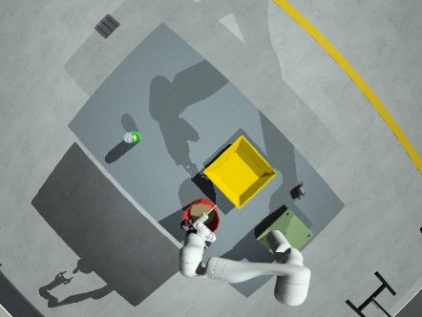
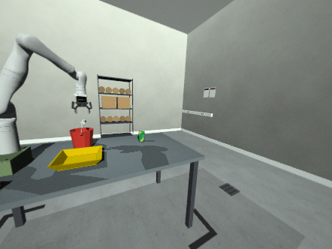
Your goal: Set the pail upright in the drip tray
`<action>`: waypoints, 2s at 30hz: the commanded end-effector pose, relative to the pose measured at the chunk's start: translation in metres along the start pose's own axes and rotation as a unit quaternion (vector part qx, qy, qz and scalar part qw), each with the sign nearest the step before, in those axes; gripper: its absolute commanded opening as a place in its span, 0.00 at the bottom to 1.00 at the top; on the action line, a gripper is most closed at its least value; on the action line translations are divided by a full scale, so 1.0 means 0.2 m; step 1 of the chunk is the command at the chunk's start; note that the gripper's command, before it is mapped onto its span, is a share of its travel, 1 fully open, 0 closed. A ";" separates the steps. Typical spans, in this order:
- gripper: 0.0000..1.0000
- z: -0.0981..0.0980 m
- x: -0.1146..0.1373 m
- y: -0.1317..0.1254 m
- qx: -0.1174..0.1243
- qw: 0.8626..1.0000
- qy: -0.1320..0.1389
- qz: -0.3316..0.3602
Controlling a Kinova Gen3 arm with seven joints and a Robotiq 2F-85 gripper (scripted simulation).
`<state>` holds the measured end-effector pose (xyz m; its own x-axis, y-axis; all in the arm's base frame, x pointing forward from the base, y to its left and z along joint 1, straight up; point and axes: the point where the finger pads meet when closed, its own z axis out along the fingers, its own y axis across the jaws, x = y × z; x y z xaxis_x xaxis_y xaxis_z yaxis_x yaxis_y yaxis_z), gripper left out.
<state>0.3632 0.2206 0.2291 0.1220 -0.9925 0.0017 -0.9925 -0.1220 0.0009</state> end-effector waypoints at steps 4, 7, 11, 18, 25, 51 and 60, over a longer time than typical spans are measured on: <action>1.00 0.00 0.00 0.00 0.001 1.000 0.000 0.000; 1.00 0.01 0.00 0.00 0.001 1.000 0.000 0.000; 1.00 0.03 0.00 0.00 0.000 1.000 0.000 0.000; 1.00 0.08 0.00 0.00 0.000 1.000 0.000 0.000; 1.00 0.14 0.00 0.00 0.000 1.000 0.000 0.000; 1.00 0.38 0.00 -0.01 0.000 1.000 0.000 0.000; 1.00 0.40 0.00 -0.01 0.000 1.000 0.000 0.000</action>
<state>0.3644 0.2209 0.1494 0.1205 -0.9927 0.0010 -0.9927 -0.1205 -0.0002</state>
